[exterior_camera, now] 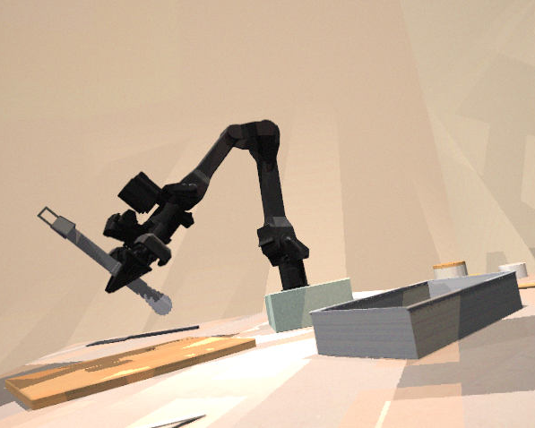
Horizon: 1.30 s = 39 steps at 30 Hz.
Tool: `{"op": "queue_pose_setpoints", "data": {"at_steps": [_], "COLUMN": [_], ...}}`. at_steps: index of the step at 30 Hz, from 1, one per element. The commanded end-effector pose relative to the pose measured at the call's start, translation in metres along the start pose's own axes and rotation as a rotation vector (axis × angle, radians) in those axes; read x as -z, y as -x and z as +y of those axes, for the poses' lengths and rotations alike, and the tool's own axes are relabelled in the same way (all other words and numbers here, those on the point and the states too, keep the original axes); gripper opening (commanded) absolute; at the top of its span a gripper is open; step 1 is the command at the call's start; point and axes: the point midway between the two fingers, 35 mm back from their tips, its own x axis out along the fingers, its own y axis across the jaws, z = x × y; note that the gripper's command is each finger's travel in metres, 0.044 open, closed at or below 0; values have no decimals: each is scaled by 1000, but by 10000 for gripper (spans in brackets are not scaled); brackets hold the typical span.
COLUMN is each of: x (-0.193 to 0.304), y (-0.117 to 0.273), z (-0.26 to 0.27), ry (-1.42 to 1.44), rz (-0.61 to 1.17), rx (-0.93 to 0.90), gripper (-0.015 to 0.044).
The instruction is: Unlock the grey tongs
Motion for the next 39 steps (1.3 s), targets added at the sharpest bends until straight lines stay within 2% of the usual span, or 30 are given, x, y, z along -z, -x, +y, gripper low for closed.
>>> {"op": "queue_pose_setpoints", "data": {"at_steps": [1,8,39], "x": [4,8,8], "y": [6,15,15], "z": [1,2,2], "ry": [11,20,20], "rz": [-55,-136,-136], "rx": [-2,1,1], "gripper": [-150,-150,-150]}}
